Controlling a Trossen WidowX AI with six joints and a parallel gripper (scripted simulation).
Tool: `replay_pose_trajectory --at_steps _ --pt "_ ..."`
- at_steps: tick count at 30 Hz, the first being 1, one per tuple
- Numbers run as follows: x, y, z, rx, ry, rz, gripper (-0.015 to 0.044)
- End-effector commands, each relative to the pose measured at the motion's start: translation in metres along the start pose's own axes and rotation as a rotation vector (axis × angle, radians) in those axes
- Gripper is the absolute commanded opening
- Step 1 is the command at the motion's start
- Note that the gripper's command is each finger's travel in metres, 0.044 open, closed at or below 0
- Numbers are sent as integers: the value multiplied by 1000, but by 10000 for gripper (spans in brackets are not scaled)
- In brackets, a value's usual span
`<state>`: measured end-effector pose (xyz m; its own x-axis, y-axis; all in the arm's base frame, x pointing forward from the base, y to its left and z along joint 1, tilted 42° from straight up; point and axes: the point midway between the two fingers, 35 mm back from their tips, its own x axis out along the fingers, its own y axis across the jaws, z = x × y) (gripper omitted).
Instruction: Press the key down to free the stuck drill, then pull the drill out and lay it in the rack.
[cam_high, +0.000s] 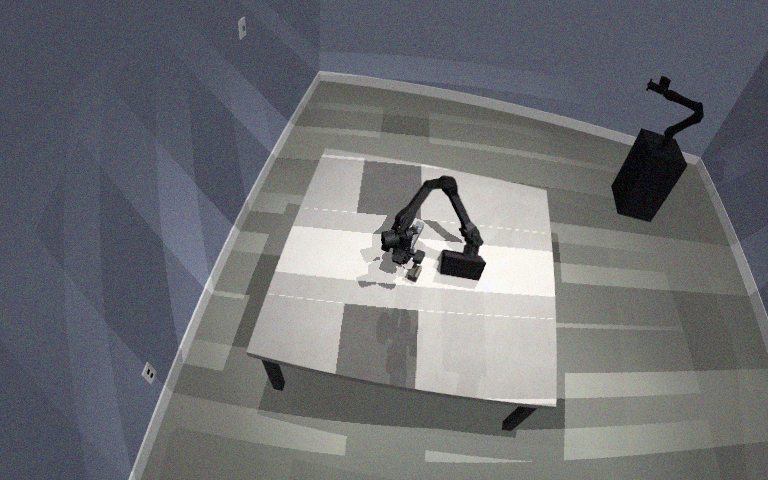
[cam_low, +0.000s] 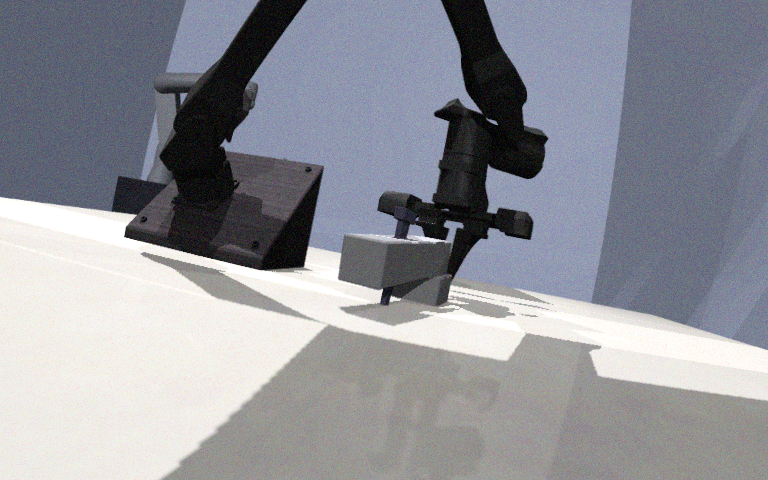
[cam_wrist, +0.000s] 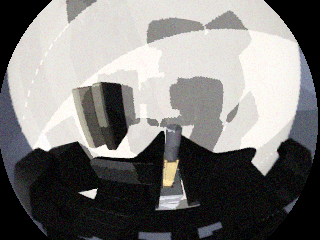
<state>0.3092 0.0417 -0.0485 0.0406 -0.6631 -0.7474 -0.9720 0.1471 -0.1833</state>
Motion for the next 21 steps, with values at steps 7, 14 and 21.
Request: replay_pose_trajectory --at_steps 7,14,21 --pt "-2 2 0 -4 4 0 0" --pt "-4 2 0 -4 4 0 0" --pt "-3 1 5 -4 4 0 0"
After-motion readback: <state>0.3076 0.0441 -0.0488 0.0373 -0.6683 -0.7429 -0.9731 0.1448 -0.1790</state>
